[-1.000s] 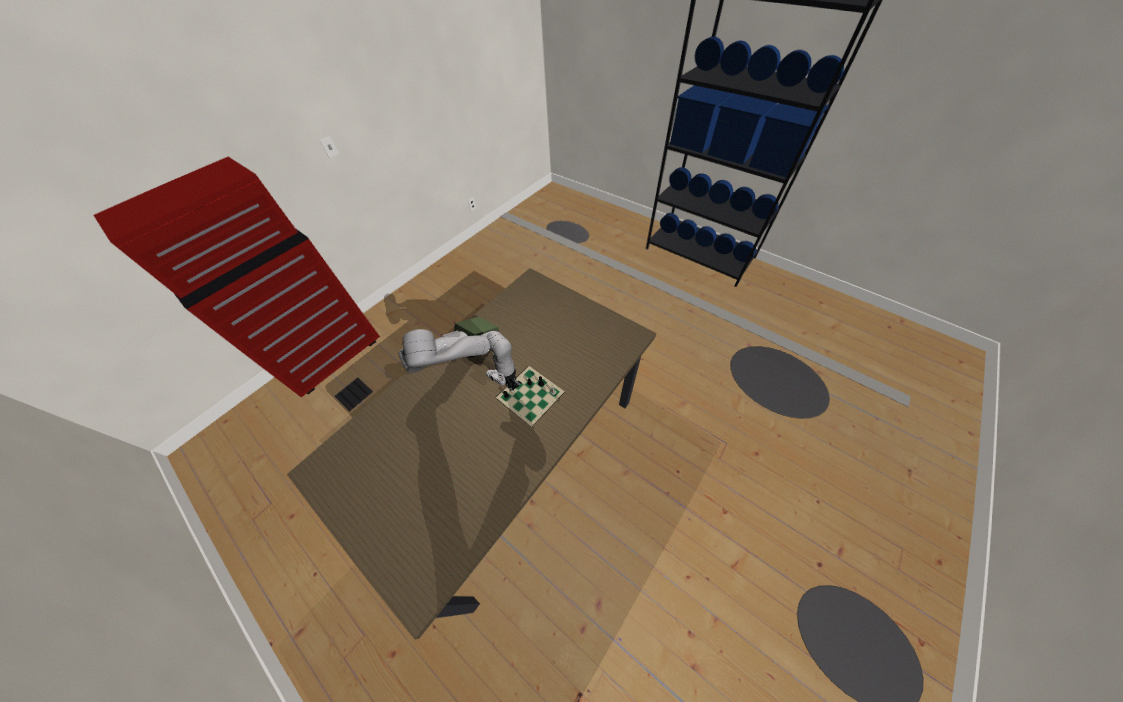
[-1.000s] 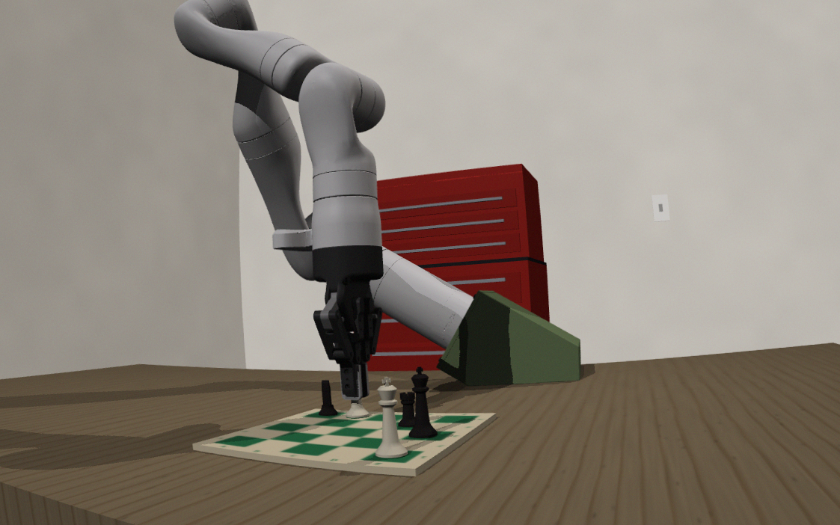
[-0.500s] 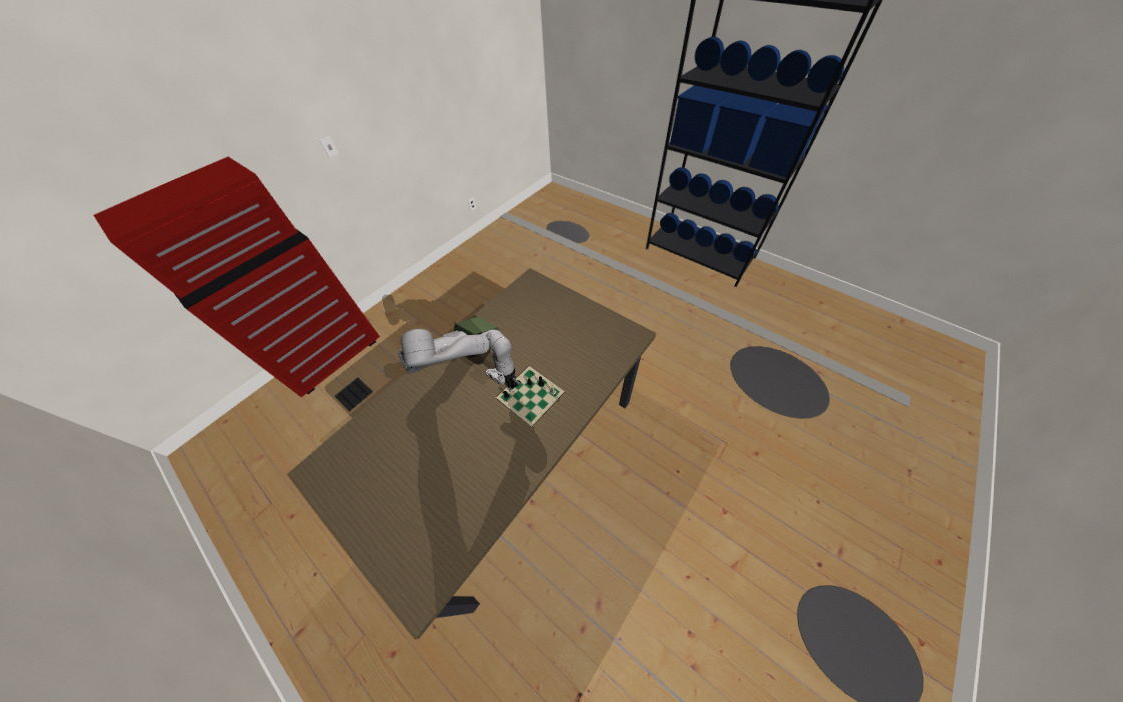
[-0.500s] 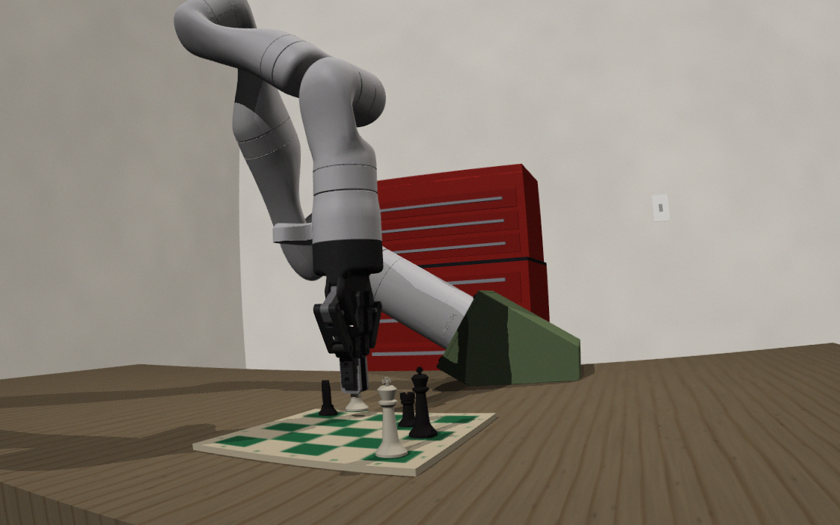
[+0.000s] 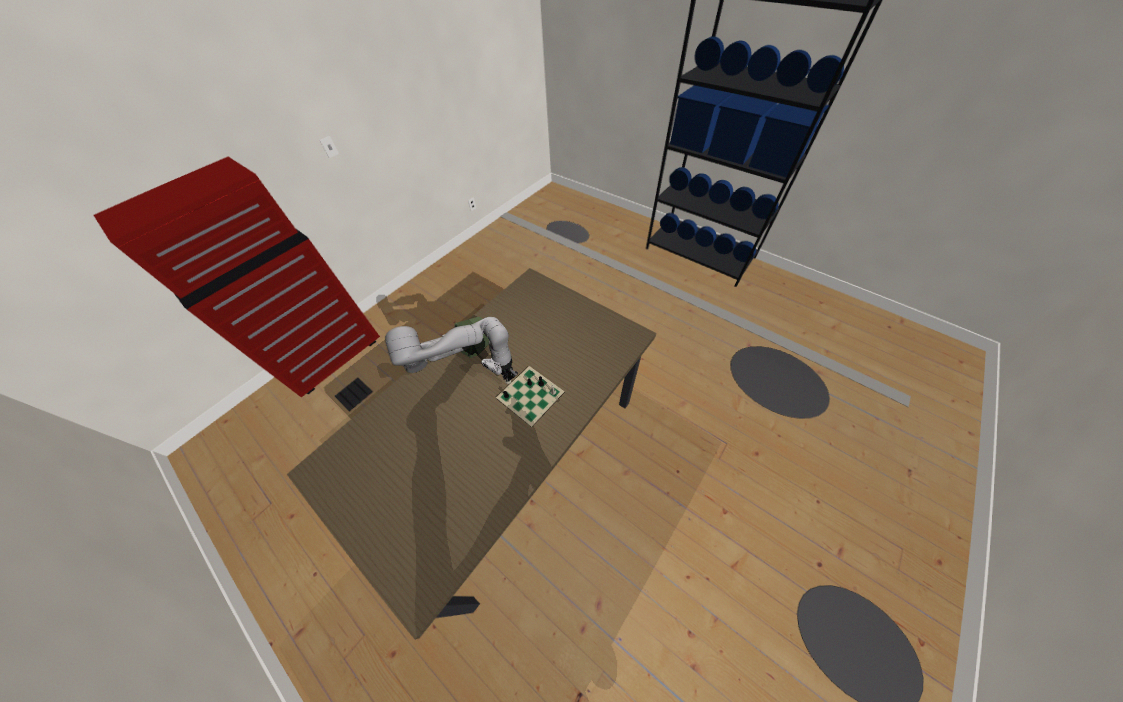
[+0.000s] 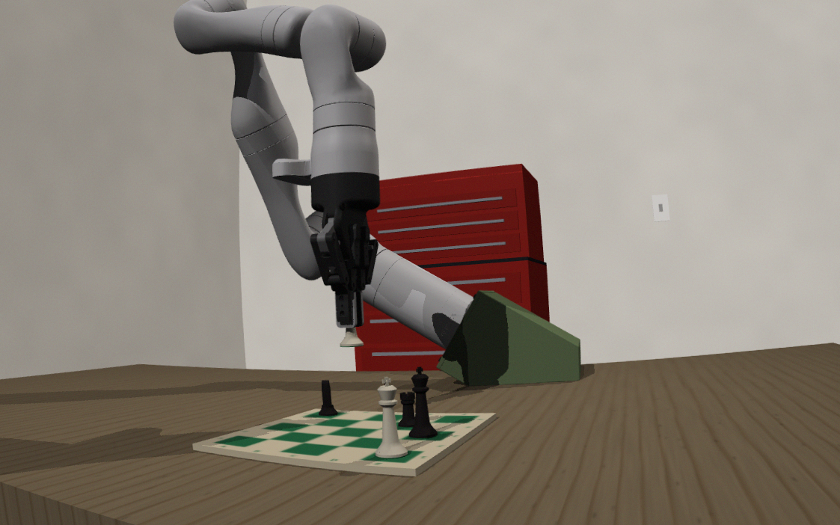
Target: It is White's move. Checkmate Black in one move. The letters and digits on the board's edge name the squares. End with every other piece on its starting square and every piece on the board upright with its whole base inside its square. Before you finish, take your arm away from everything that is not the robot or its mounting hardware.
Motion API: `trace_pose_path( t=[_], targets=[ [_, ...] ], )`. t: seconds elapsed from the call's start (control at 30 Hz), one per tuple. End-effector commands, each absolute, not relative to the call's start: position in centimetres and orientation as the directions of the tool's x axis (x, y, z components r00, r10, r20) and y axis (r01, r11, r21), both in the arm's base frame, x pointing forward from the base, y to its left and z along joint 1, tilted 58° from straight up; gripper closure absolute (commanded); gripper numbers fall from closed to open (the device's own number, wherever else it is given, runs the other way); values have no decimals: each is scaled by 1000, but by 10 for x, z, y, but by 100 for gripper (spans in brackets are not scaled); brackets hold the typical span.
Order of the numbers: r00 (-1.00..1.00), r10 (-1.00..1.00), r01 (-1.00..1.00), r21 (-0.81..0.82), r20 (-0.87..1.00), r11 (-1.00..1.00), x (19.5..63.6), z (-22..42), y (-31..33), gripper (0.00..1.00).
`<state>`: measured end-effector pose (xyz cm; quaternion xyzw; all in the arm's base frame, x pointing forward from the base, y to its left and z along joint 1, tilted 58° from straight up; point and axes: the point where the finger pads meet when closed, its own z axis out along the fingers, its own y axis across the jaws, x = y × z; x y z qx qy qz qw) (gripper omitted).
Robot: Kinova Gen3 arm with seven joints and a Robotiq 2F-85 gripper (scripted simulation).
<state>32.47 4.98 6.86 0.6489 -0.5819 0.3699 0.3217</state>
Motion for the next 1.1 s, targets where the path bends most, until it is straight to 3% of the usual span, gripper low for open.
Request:
trace_pose_path(
  t=[0.0,0.73,1.07],
  targets=[
    [46,-531,-991,-27,846,-130,328,74,64,100],
    [52,-530,-991,-22,846,-133,327,78,72,100],
    [143,-513,-981,53,846,-185,335,74,78,100]
  ],
)
